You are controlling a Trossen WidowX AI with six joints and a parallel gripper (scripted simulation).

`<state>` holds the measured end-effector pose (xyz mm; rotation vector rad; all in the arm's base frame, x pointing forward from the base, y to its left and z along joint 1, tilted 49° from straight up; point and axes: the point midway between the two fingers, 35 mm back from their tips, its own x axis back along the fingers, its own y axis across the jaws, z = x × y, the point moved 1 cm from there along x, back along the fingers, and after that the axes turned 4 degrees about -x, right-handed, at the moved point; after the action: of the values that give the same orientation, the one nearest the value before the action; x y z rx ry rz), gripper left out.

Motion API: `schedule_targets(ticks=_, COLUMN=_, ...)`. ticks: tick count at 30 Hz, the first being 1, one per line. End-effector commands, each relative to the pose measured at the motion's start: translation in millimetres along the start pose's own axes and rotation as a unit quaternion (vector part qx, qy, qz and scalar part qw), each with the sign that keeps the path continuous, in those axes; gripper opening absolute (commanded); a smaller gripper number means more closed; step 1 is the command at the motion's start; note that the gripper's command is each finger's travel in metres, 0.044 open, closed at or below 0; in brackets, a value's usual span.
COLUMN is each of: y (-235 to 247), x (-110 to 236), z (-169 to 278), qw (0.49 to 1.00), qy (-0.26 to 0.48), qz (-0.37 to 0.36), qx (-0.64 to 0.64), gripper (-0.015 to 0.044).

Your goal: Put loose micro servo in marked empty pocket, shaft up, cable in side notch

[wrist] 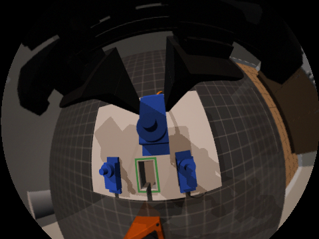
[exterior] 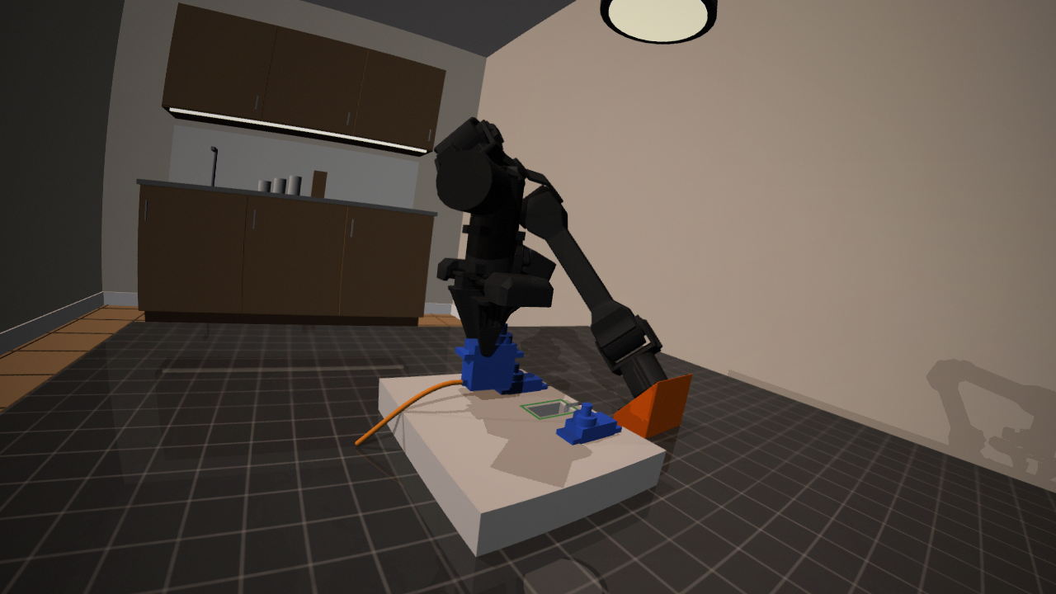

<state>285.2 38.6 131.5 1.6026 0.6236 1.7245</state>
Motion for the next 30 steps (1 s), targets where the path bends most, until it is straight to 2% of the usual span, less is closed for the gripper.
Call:
schedule_targets(ticks=1, y=-19, x=2, z=-4, qw=1.000, qy=0.003, qz=0.003, qx=0.001, gripper=0.0000)
schedule_targets(ticks=4, y=-34, x=2, z=-6, qw=1.000, qy=0.003, qz=0.004, qx=0.001, gripper=0.0000)
schedule_targets(ticks=12, y=-35, x=2, z=-6, qw=1.000, qy=0.003, qz=0.004, qx=-0.028, gripper=0.0000)
schedule_targets(ticks=21, y=-35, x=2, z=-6, qw=0.984, qy=0.002, qz=0.004, qx=-0.180, gripper=0.0000)
schedule_targets(ticks=30, y=-35, x=2, z=-6, qw=0.944, qy=0.002, qz=0.004, qx=-0.331, gripper=0.0000)
